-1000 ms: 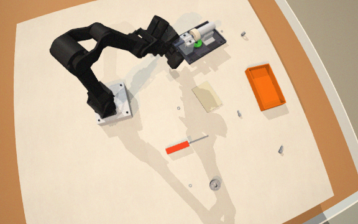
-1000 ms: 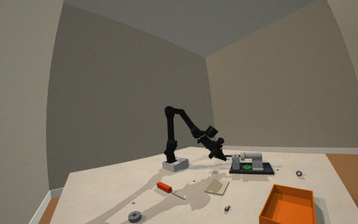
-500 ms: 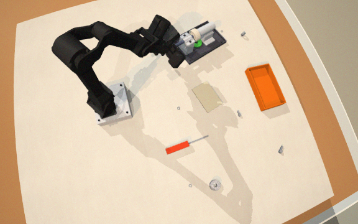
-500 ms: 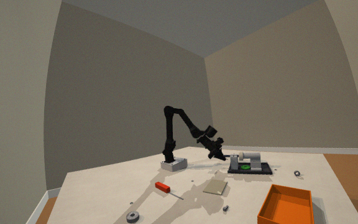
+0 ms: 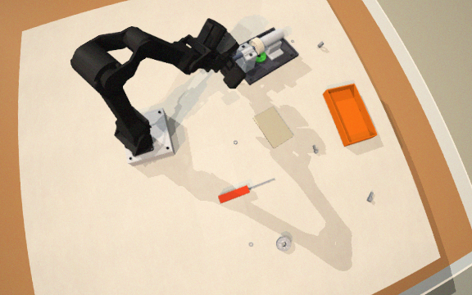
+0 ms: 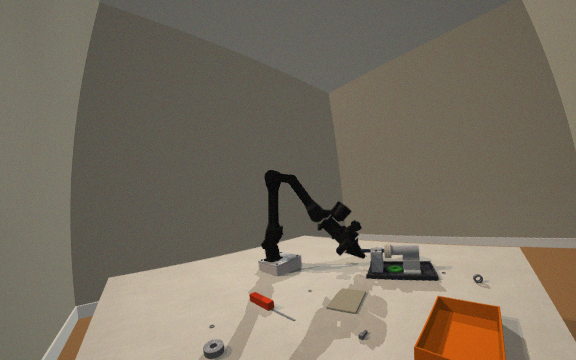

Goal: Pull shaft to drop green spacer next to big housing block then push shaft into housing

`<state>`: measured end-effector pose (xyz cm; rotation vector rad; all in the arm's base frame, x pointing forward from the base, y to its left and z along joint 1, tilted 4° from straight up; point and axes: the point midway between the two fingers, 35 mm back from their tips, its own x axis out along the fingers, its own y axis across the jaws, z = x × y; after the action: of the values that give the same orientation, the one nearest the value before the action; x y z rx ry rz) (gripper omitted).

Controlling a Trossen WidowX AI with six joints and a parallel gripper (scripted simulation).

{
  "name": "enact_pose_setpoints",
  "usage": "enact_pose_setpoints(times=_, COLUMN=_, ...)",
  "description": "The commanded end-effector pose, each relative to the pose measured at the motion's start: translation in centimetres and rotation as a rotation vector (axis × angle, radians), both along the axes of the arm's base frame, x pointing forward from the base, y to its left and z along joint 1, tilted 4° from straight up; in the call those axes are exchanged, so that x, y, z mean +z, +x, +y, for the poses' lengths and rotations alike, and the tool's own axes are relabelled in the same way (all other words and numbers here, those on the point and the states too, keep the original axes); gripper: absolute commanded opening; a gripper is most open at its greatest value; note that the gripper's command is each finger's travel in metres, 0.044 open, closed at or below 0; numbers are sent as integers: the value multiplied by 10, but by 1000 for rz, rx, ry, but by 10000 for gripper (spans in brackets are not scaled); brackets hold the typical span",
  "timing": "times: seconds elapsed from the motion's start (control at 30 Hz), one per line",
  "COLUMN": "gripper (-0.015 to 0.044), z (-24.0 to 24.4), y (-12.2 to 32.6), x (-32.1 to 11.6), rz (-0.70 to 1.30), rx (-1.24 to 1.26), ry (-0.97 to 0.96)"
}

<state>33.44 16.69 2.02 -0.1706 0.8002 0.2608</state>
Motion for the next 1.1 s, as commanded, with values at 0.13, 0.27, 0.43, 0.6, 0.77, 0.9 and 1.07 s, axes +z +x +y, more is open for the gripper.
enact_pose_setpoints(times=0.13, gripper=0, z=2, y=6, x=2, rz=-7, rx=2, ry=3)
enact_pose_setpoints(times=0.27, gripper=0, z=3, y=7, x=3, rz=-8, rx=2, ry=3)
enact_pose_setpoints(times=0.43, gripper=0, z=3, y=9, x=3, rz=-8, rx=2, ry=3)
enact_pose_setpoints(times=0.6, gripper=0, z=4, y=11, x=3, rz=-8, rx=2, ry=3)
enact_pose_setpoints(times=0.77, gripper=0, z=4, y=13, x=3, rz=-8, rx=2, ry=3)
enact_pose_setpoints(times=0.9, gripper=0, z=5, y=14, x=3, rz=-8, rx=2, ry=3)
enact_pose_setpoints(times=1.07, gripper=0, z=5, y=15, x=3, rz=-8, rx=2, ry=3)
